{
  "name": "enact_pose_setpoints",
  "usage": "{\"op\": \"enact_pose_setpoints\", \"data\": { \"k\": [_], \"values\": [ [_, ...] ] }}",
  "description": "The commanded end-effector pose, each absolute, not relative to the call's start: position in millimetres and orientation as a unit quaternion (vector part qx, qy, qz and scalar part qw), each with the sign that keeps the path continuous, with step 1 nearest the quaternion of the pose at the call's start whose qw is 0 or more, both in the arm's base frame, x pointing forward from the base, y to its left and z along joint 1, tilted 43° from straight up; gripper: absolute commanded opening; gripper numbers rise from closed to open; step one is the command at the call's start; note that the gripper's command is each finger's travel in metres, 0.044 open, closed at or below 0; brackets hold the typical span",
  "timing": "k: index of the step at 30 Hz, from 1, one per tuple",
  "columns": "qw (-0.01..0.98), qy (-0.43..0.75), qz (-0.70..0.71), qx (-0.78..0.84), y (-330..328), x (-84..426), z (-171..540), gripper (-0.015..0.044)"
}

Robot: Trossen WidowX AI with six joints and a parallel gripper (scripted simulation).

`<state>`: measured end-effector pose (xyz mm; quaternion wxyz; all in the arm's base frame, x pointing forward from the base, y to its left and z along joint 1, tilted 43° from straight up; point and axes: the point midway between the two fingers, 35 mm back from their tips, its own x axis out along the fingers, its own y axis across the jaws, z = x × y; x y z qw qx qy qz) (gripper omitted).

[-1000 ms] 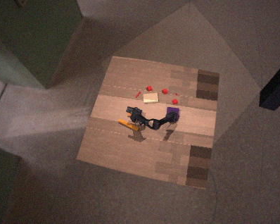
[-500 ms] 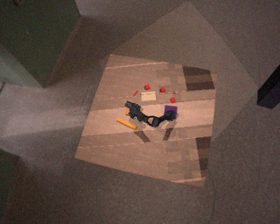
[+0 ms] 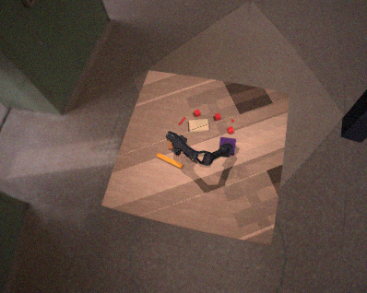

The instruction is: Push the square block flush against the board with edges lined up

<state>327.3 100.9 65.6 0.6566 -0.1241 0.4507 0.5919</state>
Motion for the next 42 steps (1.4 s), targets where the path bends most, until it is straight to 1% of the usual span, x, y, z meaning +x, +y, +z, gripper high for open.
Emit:
{"op": "enact_pose_setpoints", "data": {
  "k": [1, 18, 24, 29, 42],
  "values": [
    [0.644, 0.411, 0.623, -0.167, 103, 332, 65, 0.0000],
    [0.565, 0.212, 0.718, -0.347, 114, 354, 73, 0.0000],
    [0.565, 0.211, 0.718, -0.348, 116, 354, 70, 0.0000],
    [0.556, 0.192, 0.723, -0.361, 152, 349, 33, 0.0000],
    [0.556, 0.192, 0.723, -0.362, 147, 352, 28, 0.0000]
  ]
}}
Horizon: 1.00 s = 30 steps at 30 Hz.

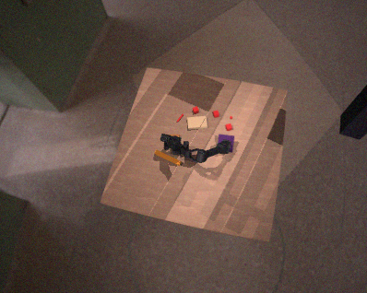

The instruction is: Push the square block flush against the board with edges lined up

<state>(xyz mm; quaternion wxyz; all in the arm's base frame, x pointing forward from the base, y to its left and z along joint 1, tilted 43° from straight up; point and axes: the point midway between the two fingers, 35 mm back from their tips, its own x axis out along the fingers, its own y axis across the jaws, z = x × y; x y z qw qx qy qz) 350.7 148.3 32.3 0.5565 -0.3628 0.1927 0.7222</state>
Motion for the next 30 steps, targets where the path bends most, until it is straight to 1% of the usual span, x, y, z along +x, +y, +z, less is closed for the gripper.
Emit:
{"op": "enact_pose_setpoints", "data": {
  "k": [1, 30],
  "values": [
    [0.556, 0.192, 0.723, -0.362, 146, 352, 27, 0.0000],
    [0.556, 0.193, 0.723, -0.363, 126, 364, 8, 0.0000]
  ]
}}
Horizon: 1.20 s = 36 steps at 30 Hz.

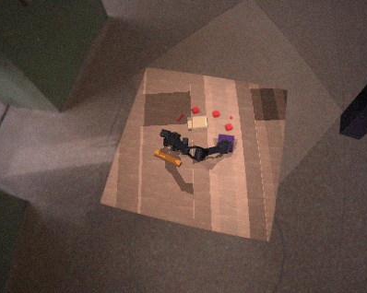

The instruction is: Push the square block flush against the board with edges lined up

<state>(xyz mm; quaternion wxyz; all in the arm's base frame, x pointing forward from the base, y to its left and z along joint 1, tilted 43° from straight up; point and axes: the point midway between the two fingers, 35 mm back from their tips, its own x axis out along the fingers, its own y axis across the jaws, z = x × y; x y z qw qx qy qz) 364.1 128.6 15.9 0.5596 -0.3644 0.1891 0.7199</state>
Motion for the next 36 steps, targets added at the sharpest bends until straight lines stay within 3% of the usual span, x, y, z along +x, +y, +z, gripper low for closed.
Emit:
{"op": "enact_pose_setpoints", "data": {
  "k": [1, 36],
  "values": [
    [0.556, 0.193, 0.723, -0.363, 125, 365, 7, 0.0000],
    [0.556, 0.193, 0.723, -0.362, 143, 361, 24, 0.0000]
  ]
}}
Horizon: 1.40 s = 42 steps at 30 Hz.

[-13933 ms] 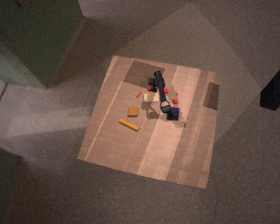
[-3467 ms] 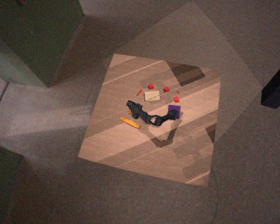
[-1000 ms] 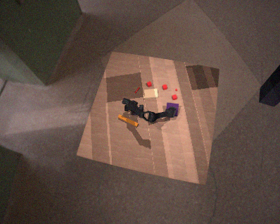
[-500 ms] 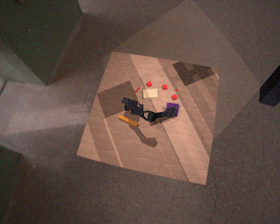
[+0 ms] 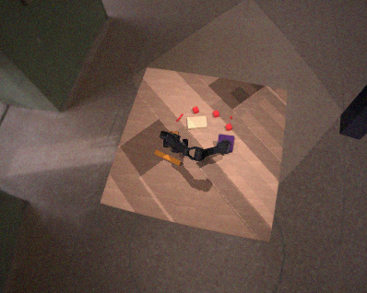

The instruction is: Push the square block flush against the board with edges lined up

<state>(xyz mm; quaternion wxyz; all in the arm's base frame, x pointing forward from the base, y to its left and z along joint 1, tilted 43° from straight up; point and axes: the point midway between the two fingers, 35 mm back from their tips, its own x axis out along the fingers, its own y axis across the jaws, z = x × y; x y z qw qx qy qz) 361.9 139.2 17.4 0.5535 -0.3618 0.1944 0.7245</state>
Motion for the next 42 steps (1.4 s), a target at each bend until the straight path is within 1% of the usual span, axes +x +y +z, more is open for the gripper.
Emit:
{"op": "enact_pose_setpoints", "data": {
  "k": [1, 12, 14, 17, 24, 42],
  "values": [
    [0.556, 0.193, 0.723, -0.362, 144, 361, 25, 0.0000],
    [0.556, 0.192, 0.723, -0.361, 155, 356, 35, 0.0000],
    [0.554, 0.194, 0.725, -0.362, 144, 359, 39, 0.0000],
    [0.556, 0.193, 0.723, -0.362, 116, 363, 69, 0.0000],
    [0.563, 0.197, 0.718, -0.358, 113, 365, 68, 0.0000],
    [0.644, 0.402, 0.627, -0.175, 112, 373, 67, 0.0000]
  ]
}}
